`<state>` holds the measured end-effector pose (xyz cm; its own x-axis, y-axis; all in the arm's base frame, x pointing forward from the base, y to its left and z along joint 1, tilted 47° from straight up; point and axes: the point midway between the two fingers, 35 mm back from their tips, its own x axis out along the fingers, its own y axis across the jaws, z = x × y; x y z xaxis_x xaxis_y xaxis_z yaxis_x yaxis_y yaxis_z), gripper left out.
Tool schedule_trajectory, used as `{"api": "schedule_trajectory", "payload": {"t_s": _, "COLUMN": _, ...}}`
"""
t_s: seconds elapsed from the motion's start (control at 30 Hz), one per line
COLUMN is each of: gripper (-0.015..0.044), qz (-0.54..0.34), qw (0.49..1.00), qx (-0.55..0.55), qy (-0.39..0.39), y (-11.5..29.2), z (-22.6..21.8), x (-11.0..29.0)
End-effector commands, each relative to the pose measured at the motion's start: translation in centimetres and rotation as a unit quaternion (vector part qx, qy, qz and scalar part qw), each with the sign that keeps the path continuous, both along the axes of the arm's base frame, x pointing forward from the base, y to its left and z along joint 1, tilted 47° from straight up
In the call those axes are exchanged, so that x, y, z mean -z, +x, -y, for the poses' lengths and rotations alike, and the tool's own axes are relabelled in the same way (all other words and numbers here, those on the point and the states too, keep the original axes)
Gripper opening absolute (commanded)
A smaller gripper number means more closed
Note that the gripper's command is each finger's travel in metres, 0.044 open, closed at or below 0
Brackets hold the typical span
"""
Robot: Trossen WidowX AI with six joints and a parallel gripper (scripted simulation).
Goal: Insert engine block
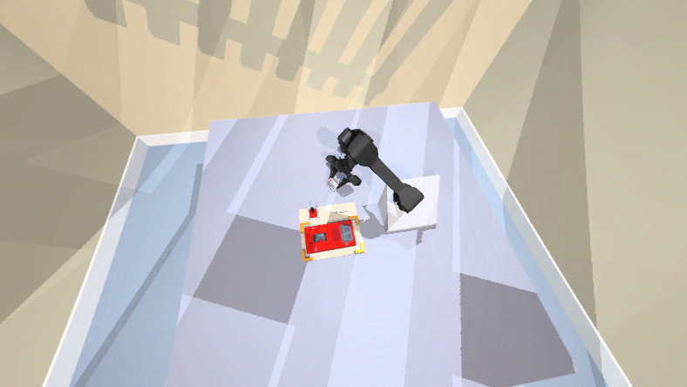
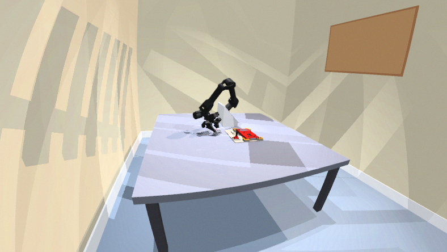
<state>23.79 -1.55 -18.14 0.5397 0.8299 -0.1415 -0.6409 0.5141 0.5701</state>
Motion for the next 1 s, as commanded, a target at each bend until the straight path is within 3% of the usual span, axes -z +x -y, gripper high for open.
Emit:
{"api": "schedule_trajectory", "payload": {"t_s": 0.0, "gripper": 0.0000, "qz": -0.006, "qw": 1.000, "qx": 0.001, "qy": 0.008, "y": -0.35, "z": -0.76, "x": 0.44}}
{"api": "schedule_trajectory", "payload": {"t_s": 0.33, "gripper": 0.0000, "qz": -0.006, "qw": 1.000, "qx": 0.001, "qy": 0.008, "y": -0.25, "z": -1.26, "x": 1.01}}
{"api": "schedule_trajectory", "payload": {"t_s": 0.87, "gripper": 0.0420, "qz": 0.000, "qw": 1.000, "qx": 0.006, "qy": 0.006, "y": -0.01, "z": -0.92, "x": 0.81}}
{"api": "schedule_trajectory", "payload": {"t_s": 0.97, "gripper": 0.0440, "qz": 0.000, "qw": 1.000, "qx": 0.006, "qy": 0.006, "y": -0.01, "z": -0.92, "x": 0.81}}
